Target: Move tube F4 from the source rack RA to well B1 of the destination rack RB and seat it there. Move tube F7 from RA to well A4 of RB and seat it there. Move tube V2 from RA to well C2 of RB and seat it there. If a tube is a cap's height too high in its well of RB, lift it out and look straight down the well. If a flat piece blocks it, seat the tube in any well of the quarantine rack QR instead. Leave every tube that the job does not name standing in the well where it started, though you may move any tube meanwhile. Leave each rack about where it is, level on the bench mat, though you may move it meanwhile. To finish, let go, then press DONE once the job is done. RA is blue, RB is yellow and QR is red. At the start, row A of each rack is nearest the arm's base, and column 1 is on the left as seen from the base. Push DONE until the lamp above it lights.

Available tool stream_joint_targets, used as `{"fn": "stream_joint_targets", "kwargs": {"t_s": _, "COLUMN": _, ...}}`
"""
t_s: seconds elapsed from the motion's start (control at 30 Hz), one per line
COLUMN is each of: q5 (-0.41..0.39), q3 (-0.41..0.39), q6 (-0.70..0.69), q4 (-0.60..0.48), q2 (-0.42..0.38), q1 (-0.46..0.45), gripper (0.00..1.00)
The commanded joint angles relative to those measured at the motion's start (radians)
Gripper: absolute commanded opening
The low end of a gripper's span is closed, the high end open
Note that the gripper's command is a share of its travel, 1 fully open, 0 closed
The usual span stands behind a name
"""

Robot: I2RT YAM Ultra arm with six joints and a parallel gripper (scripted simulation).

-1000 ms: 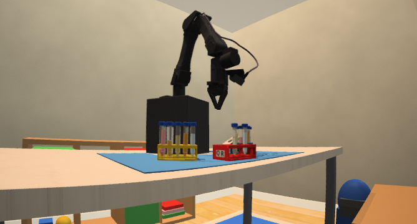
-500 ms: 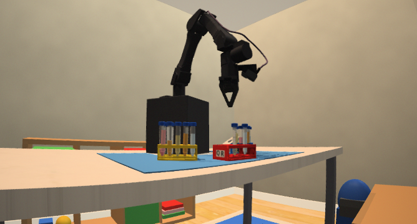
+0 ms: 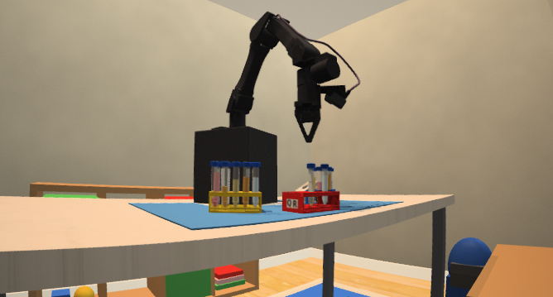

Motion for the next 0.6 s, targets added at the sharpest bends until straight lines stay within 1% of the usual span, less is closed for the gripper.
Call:
{"fn": "stream_joint_targets", "kwargs": {"t_s": 0.0, "q5": -0.006, "q3": 0.005, "q6": -0.007, "q4": -0.018, "q2": -0.030, "q1": -0.014, "gripper": 0.30}}
{"fn": "stream_joint_targets", "kwargs": {"t_s": 0.03, "q5": -0.006, "q3": 0.003, "q6": -0.007, "q4": -0.018, "q2": -0.030, "q1": -0.014, "gripper": 0.30}}
{"fn": "stream_joint_targets", "kwargs": {"t_s": 0.07, "q5": -0.002, "q3": 0.003, "q6": -0.002, "q4": -0.006, "q2": -0.013, "q1": -0.004, "gripper": 0.30}}
{"fn": "stream_joint_targets", "kwargs": {"t_s": 0.13, "q5": -0.002, "q3": 0.003, "q6": -0.002, "q4": -0.006, "q2": -0.013, "q1": -0.004, "gripper": 0.30}}
{"fn": "stream_joint_targets", "kwargs": {"t_s": 0.2, "q5": -0.006, "q3": -0.023, "q6": -0.008, "q4": 0.017, "q2": 0.011, "q1": -0.014, "gripper": 0.30}}
{"fn": "stream_joint_targets", "kwargs": {"t_s": 0.27, "q5": -0.006, "q3": -0.028, "q6": -0.008, "q4": 0.029, "q2": 0.019, "q1": -0.014, "gripper": 0.30}}
{"fn": "stream_joint_targets", "kwargs": {"t_s": 0.33, "q5": -0.006, "q3": -0.016, "q6": -0.009, "q4": 0.044, "q2": 0.029, "q1": -0.015, "gripper": 0.30}}
{"fn": "stream_joint_targets", "kwargs": {"t_s": 0.57, "q5": -0.006, "q3": -0.034, "q6": -0.010, "q4": 0.070, "q2": 0.054, "q1": -0.016, "gripper": 0.30}}
